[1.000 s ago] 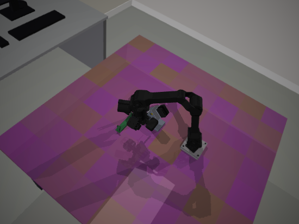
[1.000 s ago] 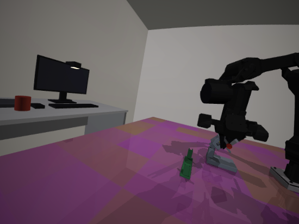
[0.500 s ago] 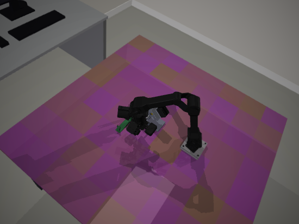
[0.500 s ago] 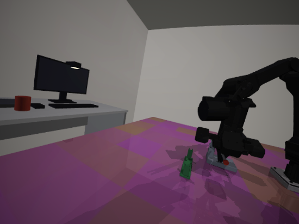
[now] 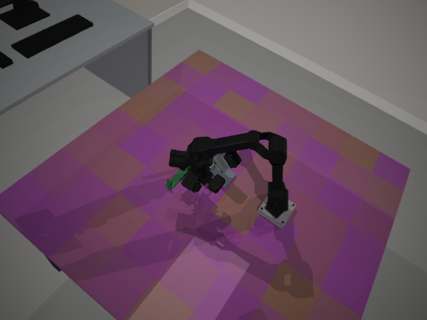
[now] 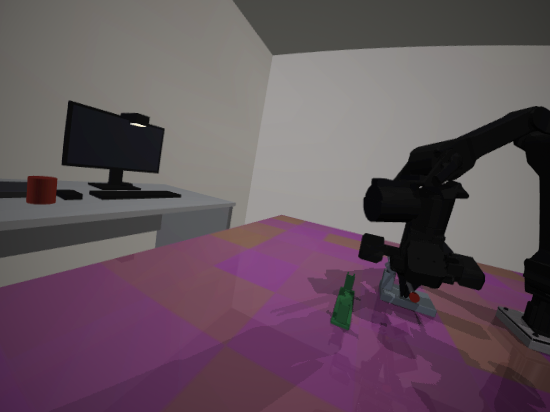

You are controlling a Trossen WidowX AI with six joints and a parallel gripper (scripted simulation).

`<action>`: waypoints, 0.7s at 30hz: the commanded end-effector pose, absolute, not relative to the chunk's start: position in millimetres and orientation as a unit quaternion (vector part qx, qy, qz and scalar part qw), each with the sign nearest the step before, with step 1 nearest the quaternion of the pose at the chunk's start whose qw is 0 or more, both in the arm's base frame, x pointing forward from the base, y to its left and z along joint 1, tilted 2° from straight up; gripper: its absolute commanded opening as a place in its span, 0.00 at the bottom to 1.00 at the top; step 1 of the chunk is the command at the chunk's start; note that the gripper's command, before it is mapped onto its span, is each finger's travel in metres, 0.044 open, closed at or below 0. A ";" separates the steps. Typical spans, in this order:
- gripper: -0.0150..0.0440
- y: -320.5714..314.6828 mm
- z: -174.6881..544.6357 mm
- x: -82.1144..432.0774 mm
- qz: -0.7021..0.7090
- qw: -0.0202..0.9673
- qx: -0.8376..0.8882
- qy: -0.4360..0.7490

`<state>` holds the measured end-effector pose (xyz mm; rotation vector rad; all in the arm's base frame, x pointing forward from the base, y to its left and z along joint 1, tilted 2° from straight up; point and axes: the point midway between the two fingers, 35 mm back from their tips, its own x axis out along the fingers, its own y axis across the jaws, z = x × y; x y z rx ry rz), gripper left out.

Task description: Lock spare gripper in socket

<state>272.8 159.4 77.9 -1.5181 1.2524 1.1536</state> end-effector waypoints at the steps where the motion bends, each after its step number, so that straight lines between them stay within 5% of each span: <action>1: 0.25 156.5 76.9 272.5 0.460 0.418 -0.605 0.498; 21: 0.25 143.2 76.8 275.0 0.461 0.417 -0.604 0.499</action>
